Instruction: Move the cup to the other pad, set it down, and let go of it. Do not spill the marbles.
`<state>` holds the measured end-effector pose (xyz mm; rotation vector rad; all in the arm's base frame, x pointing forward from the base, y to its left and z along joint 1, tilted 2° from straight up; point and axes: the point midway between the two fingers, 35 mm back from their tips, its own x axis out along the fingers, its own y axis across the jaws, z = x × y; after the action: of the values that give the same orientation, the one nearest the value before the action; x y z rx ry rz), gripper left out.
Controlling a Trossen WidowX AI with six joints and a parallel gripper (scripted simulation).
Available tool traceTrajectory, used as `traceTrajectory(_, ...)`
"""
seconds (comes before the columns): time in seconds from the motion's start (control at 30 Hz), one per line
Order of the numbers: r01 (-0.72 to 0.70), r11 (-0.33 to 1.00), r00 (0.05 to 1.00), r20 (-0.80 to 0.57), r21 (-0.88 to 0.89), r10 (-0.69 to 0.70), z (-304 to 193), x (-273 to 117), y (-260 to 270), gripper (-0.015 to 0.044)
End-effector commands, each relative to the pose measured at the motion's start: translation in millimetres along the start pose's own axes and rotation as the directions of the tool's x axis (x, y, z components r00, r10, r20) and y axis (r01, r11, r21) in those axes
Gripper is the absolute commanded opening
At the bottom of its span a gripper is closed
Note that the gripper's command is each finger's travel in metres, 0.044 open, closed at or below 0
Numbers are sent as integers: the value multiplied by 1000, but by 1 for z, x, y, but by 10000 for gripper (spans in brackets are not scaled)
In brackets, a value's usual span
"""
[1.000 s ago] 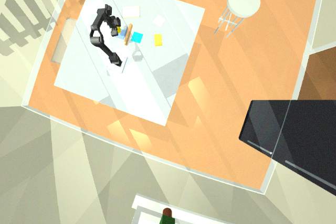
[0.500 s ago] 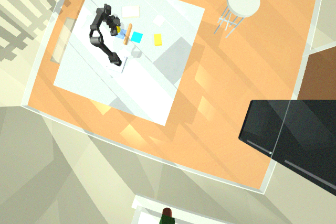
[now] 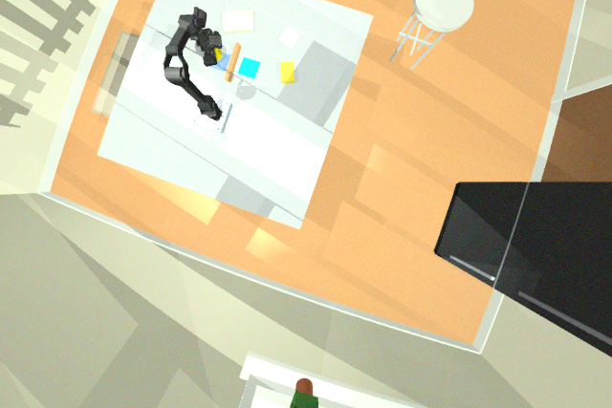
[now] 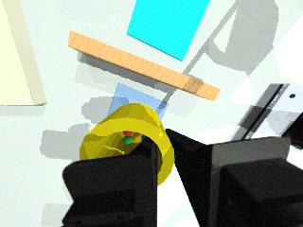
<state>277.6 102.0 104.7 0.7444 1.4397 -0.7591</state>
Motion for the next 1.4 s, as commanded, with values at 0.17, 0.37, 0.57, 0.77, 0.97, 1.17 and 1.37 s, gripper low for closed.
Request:
traceTrajectory(0.17,-5,1000,1000,7,-3,5,17,-1,-8,0)
traceTrajectory(0.37,-5,1000,1000,9,-2,5,29,-1,-13,0)
traceTrajectory(0.57,-5,1000,1000,11,-2,5,41,-1,-19,0)
traceTrajectory(0.77,-5,1000,1000,12,-2,5,53,-2,-24,0)
traceTrajectory(0.97,-4,1000,1000,14,-2,4,65,-2,-30,0)
traceTrajectory(1.17,-4,1000,1000,15,-1,4,77,-3,-35,0)
traceTrajectory(1.37,-3,1000,1000,16,-1,3,89,-3,-41,0)
